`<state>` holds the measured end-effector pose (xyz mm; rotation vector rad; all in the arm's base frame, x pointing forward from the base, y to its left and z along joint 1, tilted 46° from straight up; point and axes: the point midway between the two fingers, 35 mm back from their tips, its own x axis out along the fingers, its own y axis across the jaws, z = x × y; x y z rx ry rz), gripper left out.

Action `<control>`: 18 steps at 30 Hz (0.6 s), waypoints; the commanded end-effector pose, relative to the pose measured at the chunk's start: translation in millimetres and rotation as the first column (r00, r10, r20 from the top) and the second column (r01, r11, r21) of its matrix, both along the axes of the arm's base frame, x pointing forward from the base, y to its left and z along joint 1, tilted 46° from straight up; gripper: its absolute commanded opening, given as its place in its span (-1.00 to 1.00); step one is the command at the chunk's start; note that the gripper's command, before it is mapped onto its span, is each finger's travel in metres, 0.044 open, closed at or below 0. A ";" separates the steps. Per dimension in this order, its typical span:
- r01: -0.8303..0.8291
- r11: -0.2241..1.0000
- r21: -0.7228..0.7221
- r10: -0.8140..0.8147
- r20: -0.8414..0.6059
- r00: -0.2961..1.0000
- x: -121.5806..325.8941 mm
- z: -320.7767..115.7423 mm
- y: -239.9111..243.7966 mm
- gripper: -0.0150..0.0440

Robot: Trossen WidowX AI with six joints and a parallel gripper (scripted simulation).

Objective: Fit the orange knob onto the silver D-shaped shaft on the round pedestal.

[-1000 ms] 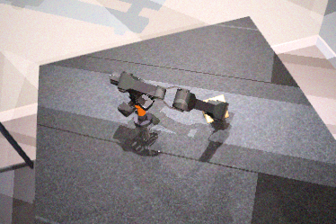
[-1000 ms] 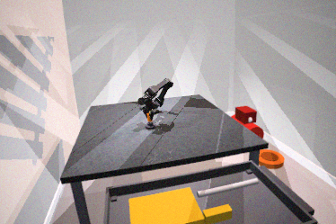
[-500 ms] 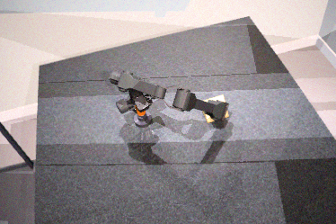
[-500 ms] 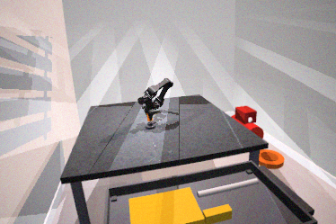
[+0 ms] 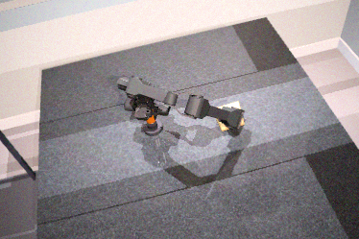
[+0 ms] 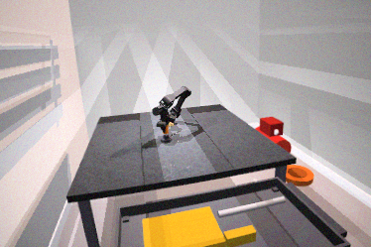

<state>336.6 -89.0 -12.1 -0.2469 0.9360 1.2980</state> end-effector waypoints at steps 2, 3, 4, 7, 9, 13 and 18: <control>0.015 1.000 0.000 -0.015 -0.015 1.000 -0.2 -0.4 1.3 -0.49; 0.015 1.000 0.000 -0.015 -0.015 1.000 -0.3 -0.5 1.6 -0.49; 0.015 1.000 0.000 -0.015 -0.015 1.000 -0.3 -0.8 1.9 -0.49; 0.015 1.000 0.000 -0.015 -0.015 1.000 -0.2 -0.6 1.4 -0.49; 0.015 1.000 0.000 -0.015 -0.015 1.000 -0.1 -1.0 1.7 -0.49; 0.015 1.000 0.000 -0.015 -0.015 1.000 0.0 -1.1 1.6 -0.49; 0.015 1.000 0.000 -0.015 -0.015 1.000 0.1 0.1 -0.6 -0.49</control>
